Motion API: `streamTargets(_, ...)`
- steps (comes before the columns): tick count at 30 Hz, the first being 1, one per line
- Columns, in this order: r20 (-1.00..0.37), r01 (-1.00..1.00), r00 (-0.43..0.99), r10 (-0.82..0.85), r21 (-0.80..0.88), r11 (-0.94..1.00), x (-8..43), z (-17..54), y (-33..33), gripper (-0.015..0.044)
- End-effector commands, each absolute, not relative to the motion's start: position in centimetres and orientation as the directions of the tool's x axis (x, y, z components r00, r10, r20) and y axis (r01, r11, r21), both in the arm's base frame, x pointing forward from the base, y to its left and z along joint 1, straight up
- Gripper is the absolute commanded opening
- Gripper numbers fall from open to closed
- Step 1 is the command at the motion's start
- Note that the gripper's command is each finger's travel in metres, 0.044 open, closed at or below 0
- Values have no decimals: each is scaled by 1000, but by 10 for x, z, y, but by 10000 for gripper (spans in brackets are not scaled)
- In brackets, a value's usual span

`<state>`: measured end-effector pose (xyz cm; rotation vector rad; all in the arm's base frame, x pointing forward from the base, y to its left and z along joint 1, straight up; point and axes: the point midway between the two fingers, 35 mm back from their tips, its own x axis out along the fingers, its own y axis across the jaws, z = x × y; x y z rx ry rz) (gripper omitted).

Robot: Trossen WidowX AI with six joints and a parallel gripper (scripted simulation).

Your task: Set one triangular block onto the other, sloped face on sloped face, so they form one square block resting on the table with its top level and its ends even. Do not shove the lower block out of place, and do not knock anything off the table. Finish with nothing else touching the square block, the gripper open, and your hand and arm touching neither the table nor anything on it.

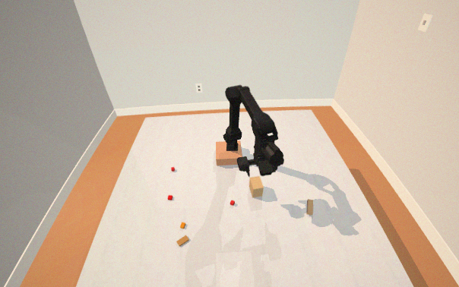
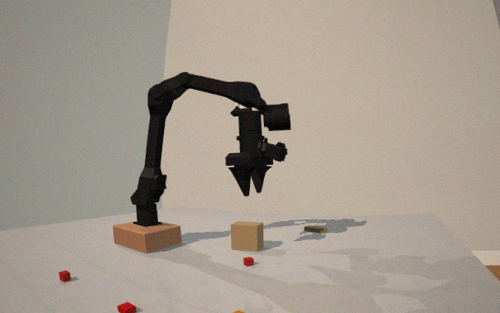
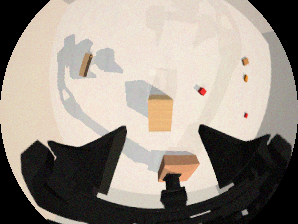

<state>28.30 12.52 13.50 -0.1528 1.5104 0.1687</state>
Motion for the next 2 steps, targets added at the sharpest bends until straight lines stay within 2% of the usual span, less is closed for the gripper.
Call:
streamTargets(1, -999, -205, 51, 15, 4, 979, 283, 134, 125, 440)
streamTargets(2, -999, -205, 51, 15, 4, 979, 283, 134, 125, 440)
